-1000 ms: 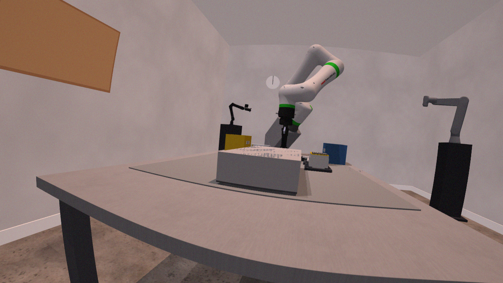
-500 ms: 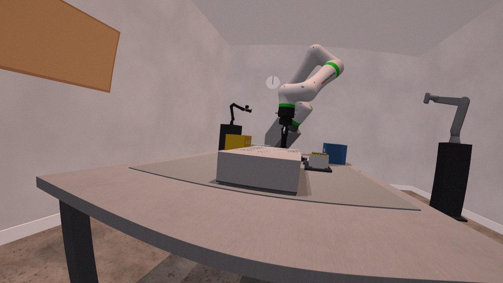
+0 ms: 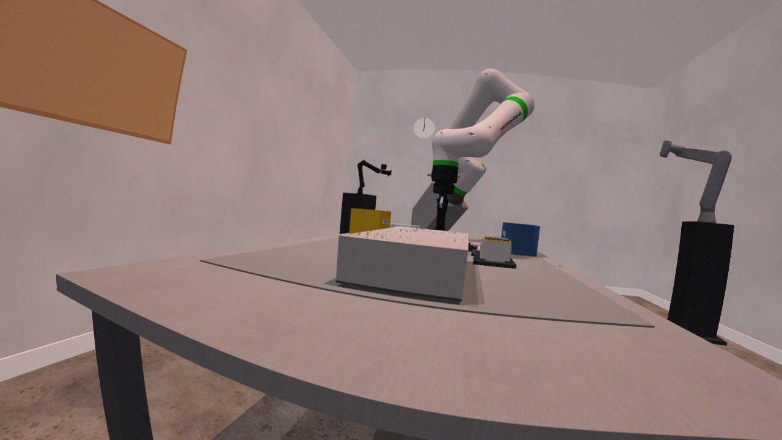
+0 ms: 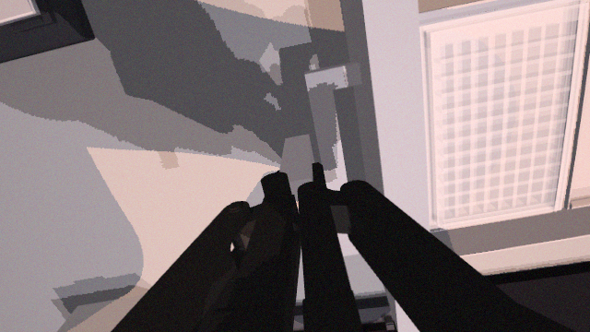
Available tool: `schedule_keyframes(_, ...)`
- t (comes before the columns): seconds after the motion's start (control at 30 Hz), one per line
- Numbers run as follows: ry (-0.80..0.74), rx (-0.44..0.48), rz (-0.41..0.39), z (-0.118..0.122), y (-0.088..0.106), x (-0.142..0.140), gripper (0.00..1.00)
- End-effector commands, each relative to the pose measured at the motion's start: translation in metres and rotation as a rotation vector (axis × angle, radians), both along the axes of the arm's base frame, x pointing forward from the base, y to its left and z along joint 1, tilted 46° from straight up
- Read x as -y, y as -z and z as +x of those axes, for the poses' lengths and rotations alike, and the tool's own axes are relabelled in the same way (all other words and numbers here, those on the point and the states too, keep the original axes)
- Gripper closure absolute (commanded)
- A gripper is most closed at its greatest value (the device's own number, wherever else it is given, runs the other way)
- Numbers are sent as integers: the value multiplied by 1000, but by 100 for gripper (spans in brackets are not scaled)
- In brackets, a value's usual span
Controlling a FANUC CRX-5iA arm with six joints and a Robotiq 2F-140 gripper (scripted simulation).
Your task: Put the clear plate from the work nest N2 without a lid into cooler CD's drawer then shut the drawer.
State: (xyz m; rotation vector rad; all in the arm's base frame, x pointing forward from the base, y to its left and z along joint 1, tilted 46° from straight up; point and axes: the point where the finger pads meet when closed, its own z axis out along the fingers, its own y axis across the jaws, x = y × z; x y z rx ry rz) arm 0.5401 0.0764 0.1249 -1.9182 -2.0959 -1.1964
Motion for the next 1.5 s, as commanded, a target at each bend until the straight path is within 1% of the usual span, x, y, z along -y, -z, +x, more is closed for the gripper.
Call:
schedule_keyframes(0.0, 0, 0, 0, 3, -2, 1, 100)
schedule_keyframes(1.47, 0, 0, 0, 47, -27, 4, 100)
